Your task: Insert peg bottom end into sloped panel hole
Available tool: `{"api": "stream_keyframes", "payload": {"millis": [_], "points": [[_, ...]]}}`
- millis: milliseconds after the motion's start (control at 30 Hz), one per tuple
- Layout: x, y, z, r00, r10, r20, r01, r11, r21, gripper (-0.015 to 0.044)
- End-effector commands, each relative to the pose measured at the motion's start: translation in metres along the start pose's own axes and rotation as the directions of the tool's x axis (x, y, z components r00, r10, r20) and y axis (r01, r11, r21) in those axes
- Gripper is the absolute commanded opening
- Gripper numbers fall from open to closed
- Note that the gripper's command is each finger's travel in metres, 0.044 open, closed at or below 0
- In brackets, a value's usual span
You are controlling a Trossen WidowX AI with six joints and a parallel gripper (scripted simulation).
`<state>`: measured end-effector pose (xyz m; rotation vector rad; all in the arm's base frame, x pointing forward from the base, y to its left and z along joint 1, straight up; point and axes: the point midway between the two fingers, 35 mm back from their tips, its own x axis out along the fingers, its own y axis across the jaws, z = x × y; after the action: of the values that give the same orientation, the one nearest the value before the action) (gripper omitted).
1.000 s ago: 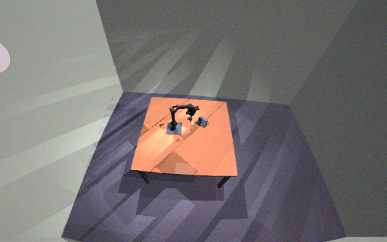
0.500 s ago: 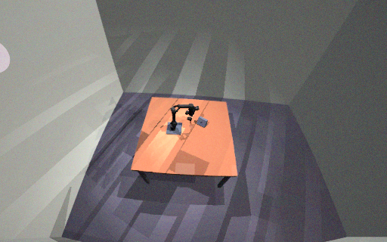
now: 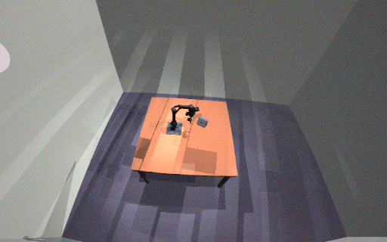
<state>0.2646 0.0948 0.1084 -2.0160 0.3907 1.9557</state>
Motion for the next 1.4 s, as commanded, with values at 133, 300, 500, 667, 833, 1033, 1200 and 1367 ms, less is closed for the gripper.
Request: {"api": "stream_keyframes", "payload": {"millis": [133,300,500,667,833,1033,1200,1367], "points": [[0.017,0.002,0.001,1.000,0.012,0.007,-0.012,1.000,-0.005,0.0440],[0.026,0.002,0.002,1.000,0.013,0.007,-0.012,1.000,-0.005,0.0440],[0.035,0.003,0.002,1.000,0.013,0.007,-0.013,1.000,-0.005,0.0440],[0.041,0.004,0.003,1.000,0.013,0.007,-0.013,1.000,-0.005,0.0440],[0.041,0.004,0.003,1.000,0.013,0.007,-0.013,1.000,-0.005,0.0440],[0.038,0.002,0.002,1.000,0.004,0.004,-0.004,1.000,-0.001,0.0309],[0.038,0.002,0.002,1.000,0.004,0.004,-0.004,1.000,-0.001,0.0177],[0.038,0.002,0.002,1.000,0.004,0.004,-0.004,1.000,-0.001,0.0046]]}}
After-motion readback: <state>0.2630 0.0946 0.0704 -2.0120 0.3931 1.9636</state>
